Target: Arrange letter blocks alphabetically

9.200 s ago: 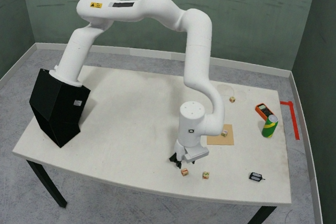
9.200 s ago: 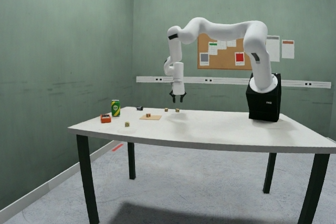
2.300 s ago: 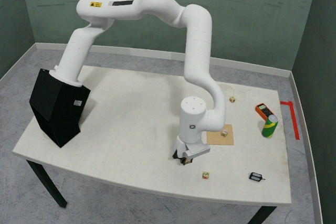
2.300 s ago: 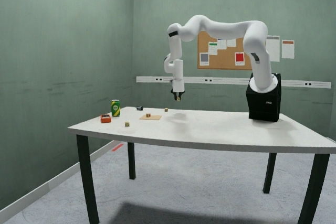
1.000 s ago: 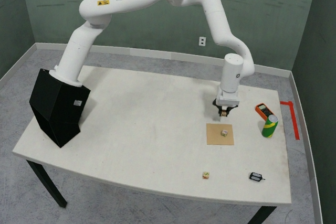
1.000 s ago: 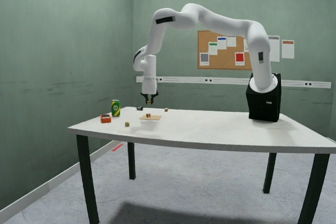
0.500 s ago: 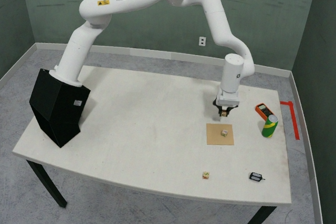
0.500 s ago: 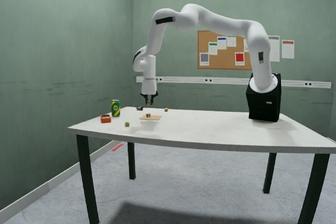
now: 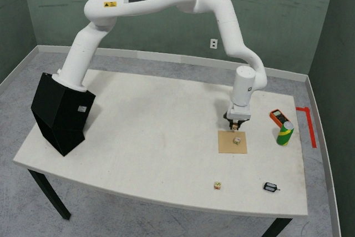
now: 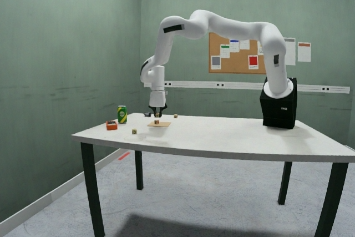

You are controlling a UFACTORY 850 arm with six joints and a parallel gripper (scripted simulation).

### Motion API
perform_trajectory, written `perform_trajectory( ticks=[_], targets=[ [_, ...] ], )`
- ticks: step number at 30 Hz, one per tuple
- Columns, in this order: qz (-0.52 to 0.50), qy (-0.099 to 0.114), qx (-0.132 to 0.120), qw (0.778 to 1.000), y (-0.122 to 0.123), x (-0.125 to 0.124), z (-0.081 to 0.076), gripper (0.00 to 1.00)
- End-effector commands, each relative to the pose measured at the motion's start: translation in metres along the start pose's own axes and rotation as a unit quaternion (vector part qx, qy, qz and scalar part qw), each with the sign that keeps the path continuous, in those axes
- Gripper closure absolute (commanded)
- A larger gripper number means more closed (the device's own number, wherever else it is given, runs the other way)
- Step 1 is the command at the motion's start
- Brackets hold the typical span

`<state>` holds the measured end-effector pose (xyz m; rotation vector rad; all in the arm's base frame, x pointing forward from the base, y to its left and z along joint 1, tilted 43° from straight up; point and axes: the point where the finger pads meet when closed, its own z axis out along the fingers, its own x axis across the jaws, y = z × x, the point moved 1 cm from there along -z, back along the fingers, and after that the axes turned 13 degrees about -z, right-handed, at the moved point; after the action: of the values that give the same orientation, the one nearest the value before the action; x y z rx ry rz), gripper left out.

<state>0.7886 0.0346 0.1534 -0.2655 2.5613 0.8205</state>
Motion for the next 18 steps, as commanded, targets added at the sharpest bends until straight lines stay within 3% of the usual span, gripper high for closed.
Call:
perform_trajectory(
  ticks=[1,6,18],
  targets=[
    [0.0,-0.001,0.0,1.0,-0.001,-0.002,0.02,0.77],
    [0.0,-0.001,0.0,1.0,-0.001,-0.002,0.038,0.77],
    [0.0,-0.001,0.0,1.0,-0.001,-0.002,0.047,0.77]
  ],
)
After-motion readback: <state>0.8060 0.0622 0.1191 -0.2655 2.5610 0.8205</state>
